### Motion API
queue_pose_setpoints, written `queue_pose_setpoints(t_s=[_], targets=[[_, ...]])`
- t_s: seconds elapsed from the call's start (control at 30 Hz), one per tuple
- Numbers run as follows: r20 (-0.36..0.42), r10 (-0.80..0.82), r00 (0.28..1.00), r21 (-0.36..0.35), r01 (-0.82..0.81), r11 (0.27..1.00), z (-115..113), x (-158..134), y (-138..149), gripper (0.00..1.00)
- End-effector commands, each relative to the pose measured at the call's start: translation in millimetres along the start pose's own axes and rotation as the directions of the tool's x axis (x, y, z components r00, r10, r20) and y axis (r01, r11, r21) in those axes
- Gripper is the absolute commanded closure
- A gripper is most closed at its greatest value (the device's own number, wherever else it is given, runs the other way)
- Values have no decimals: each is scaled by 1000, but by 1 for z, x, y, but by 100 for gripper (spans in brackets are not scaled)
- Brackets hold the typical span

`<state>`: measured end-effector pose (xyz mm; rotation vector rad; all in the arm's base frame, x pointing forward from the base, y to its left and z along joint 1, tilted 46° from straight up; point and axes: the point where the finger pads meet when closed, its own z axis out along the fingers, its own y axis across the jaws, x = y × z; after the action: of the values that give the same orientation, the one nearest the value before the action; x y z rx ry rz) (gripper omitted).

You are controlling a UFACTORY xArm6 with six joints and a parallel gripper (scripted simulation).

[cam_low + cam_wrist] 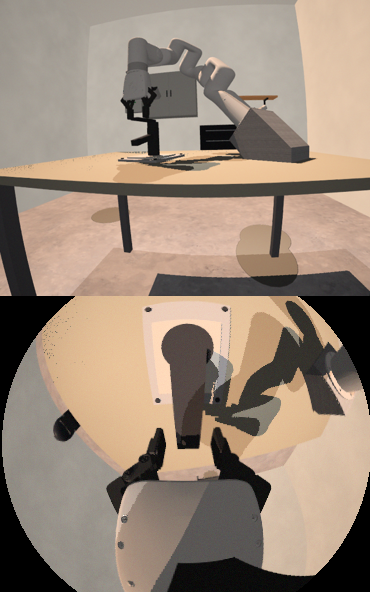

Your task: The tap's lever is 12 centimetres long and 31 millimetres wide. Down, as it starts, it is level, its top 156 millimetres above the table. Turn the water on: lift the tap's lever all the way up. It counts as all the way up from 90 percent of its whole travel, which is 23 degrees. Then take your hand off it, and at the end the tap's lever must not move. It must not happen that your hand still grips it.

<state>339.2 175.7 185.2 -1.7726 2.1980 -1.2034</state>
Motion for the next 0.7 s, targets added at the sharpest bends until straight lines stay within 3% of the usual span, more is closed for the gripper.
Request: queue_pose_setpoints(t_s=[0.0, 0.67], targets=[[3, 1, 1000, 1, -1, 1000, 1, -1, -1, 31], [3, 1, 1000, 1, -1, 1000, 18, -1, -1, 31]])
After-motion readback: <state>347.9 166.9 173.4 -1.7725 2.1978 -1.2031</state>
